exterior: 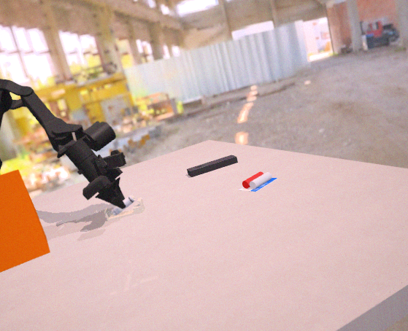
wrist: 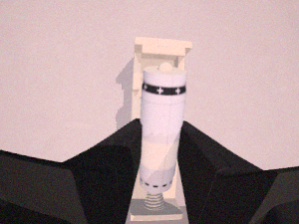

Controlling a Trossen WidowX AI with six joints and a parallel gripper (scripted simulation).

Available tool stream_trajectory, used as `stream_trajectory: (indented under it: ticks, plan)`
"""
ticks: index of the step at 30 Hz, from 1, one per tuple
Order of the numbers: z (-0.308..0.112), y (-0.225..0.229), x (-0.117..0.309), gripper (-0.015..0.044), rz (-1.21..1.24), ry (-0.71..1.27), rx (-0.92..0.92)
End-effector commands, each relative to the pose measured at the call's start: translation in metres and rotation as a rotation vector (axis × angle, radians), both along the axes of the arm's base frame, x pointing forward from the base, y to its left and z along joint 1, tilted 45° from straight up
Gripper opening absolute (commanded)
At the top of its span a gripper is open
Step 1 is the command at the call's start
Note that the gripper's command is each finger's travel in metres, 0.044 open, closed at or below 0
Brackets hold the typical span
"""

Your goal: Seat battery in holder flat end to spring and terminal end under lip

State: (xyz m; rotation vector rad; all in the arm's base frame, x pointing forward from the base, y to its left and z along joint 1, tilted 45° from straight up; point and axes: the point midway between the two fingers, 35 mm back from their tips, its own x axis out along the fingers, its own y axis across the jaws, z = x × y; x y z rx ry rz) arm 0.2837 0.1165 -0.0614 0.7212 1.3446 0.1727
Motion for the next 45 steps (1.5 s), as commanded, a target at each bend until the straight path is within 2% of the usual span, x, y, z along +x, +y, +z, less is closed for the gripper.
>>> stream_trajectory:
  ticks: [1,45]
  plan:
    - [-0.0038,0.0012,-0.0032,0.006,0.022,0.032,0.004]
    - [-0.0087,0.0048,0.0016,0.006,0.187,0.218,0.043]
